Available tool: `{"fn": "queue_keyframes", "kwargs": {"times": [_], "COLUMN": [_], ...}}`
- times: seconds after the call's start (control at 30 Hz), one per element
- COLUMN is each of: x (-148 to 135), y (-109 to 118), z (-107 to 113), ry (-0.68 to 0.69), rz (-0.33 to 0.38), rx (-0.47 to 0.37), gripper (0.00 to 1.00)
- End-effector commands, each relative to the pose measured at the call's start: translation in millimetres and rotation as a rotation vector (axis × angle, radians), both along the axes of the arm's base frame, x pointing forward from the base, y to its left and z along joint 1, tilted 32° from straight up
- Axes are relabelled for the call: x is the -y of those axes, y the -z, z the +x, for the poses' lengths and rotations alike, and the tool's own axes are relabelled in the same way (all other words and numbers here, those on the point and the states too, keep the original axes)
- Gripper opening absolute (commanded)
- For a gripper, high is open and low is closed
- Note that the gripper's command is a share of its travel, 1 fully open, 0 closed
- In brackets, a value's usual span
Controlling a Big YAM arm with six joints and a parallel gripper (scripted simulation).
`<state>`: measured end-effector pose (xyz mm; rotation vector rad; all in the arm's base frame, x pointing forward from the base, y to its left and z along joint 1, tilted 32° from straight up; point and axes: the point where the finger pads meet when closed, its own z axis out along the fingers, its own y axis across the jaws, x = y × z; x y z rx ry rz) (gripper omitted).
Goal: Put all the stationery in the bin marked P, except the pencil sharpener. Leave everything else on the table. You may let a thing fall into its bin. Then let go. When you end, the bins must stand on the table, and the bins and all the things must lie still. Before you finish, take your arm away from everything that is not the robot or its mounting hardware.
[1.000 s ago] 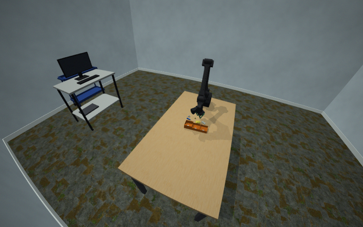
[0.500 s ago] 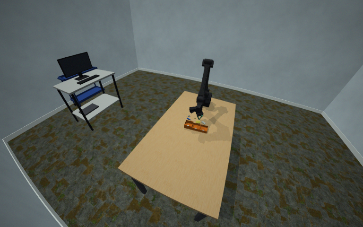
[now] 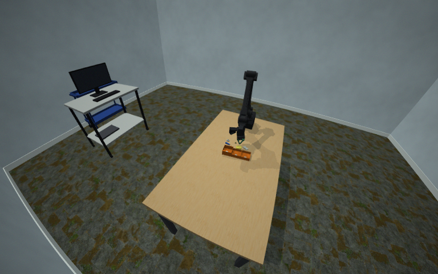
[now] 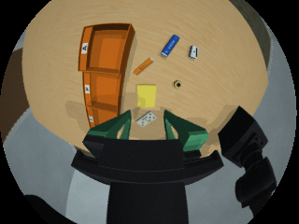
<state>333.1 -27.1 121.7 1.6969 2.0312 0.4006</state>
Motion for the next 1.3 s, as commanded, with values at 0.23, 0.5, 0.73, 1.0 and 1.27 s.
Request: {"fn": "queue_keyframes", "kwargs": {"times": [0.23, 0.5, 0.73, 1.0, 1.27], "x": [-5.6, -2.1, -2.2, -2.1, 2.3], "y": [-16.6, -15.3, -15.5, -15.6, 14.7], "z": [7.5, 8.2, 8.2, 8.2, 23.8], "ry": [0.016, 0.017, 0.017, 0.017, 0.028], "rz": [0.012, 0.008, 0.008, 0.008, 0.013], "rx": [0.055, 0.041, 0.041, 0.041, 0.031], "gripper": [0.53, 0.53, 0.53, 0.53, 0.53]}}
